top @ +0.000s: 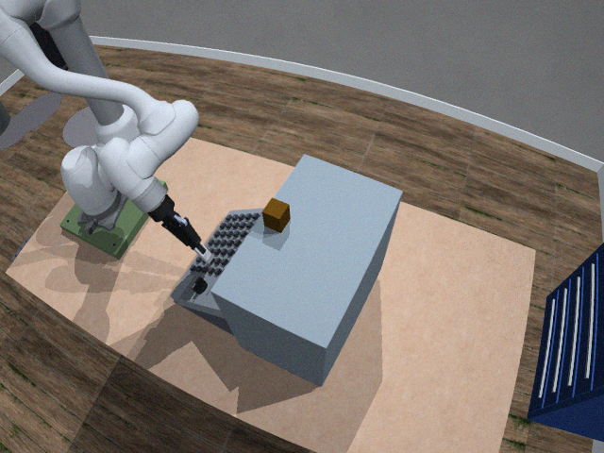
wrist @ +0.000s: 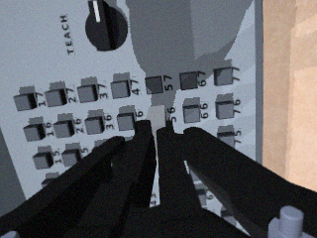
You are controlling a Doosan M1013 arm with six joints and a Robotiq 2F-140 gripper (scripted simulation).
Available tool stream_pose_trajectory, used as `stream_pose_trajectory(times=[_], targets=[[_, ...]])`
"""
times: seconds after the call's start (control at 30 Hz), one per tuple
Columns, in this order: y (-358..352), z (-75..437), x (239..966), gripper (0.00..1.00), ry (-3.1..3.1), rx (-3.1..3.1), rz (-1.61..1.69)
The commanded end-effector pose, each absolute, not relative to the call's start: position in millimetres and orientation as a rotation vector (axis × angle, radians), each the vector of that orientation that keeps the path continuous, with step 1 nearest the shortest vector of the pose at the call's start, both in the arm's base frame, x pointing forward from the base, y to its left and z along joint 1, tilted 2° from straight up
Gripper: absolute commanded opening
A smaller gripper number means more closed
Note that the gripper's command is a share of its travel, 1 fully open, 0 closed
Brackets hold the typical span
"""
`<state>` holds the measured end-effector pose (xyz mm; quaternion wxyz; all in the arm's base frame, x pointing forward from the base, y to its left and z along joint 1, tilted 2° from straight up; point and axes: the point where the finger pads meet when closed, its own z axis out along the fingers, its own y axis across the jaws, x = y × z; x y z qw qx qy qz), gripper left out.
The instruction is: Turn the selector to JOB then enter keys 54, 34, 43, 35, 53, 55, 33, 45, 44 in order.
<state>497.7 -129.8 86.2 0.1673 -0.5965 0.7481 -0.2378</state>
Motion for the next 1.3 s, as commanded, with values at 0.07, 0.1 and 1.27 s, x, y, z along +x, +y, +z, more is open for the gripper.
stream_pose_trajectory(times=[0.07,0.1,1.27], targets=[[-130.2,84.5,498.9,0.00,2.129,-1.697,-0.677],[-130.2,84.5,498.9,0.00,2.129,-1.697,-0.677],[-130.6,82.4,500.2,0.00,2.129,-1.697,-0.677]])
